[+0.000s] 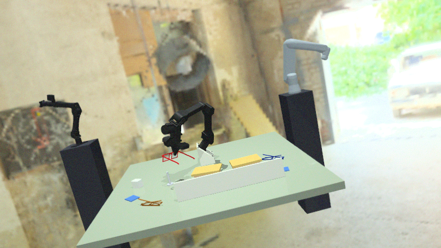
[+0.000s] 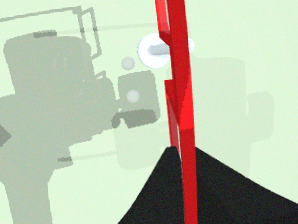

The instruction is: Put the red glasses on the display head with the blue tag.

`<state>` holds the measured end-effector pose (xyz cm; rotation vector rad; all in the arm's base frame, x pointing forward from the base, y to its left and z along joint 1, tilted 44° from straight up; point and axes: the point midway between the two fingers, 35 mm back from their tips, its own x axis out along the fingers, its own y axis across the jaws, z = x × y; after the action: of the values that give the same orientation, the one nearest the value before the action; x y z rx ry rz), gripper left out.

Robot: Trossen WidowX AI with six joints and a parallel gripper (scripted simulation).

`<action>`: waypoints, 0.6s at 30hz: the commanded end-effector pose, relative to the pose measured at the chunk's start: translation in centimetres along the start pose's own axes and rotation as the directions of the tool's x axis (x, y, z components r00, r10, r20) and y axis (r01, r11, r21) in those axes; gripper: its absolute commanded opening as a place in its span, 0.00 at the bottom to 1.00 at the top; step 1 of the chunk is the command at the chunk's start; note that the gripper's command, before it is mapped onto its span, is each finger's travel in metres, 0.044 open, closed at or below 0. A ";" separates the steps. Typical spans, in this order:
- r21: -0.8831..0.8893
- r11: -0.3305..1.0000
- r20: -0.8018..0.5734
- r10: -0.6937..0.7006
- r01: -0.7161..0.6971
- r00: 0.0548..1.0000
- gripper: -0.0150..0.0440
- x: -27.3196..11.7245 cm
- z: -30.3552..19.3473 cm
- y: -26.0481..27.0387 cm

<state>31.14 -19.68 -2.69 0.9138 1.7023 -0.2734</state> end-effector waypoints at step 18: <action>0.383 0.923 0.166 -0.107 0.035 0.980 0.25 -5.5 -6.4 11.4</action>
<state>34.72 -11.95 6.17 1.0455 1.5684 -0.6736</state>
